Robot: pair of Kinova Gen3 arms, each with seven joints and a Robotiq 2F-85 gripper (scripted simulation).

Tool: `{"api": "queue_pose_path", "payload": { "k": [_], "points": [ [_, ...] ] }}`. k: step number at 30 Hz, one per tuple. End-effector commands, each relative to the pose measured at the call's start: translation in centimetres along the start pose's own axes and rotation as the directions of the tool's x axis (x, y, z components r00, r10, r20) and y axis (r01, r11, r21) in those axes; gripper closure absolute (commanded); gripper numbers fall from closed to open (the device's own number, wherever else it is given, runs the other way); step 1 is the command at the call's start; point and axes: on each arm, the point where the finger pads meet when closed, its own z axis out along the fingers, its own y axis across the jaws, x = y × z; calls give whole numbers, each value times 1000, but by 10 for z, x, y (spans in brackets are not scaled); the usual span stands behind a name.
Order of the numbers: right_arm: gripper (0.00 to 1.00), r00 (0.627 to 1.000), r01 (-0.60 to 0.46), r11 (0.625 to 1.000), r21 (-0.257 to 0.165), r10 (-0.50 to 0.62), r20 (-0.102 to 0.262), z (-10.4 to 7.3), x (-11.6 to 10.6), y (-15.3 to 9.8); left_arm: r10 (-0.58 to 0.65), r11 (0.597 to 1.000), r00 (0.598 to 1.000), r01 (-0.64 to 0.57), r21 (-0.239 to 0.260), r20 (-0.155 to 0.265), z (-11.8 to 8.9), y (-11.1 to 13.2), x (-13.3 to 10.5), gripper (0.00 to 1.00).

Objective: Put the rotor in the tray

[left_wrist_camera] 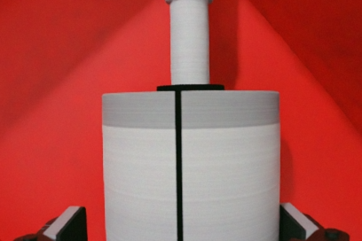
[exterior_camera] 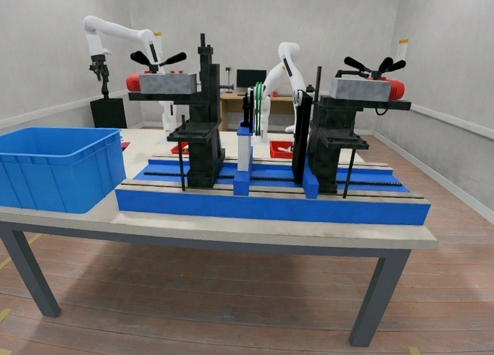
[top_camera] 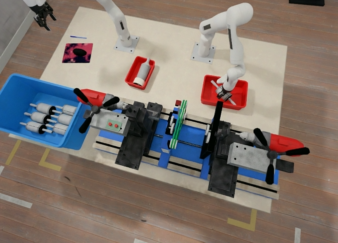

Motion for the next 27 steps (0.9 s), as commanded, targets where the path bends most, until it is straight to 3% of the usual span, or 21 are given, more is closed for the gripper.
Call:
{"api": "queue_pose_path", "payload": {
  "k": [1, 27],
  "points": [
    [2, 1000, 0, 1000, -1, 0, 2, -1, 0, 0, 0, 1000, 1000, 0, 1, 2, -2, 0, -1, 2],
    [2, 1000, 0, 1000, -1, 0, 2, -1, 0, 0, 0, 1000, 1000, 0, 1, 2, -40, 0, 0, 2]
  ]
}}
